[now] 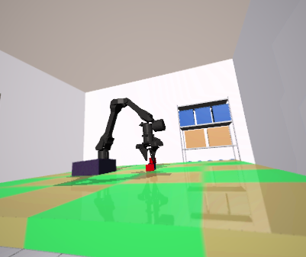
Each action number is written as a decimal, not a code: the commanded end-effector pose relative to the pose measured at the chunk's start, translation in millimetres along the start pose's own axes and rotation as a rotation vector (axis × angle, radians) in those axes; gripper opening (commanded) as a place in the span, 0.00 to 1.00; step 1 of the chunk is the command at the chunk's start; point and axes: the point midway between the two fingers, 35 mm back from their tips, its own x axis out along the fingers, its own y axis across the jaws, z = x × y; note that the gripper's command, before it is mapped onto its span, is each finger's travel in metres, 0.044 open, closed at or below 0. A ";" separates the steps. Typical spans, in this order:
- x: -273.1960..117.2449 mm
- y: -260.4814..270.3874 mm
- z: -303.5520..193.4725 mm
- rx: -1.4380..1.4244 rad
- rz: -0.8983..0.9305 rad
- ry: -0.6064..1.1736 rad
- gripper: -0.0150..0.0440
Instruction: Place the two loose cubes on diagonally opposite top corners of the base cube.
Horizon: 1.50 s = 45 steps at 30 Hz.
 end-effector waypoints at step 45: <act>-5.1 -3.6 1.4 0.002 0.000 0.004 0.43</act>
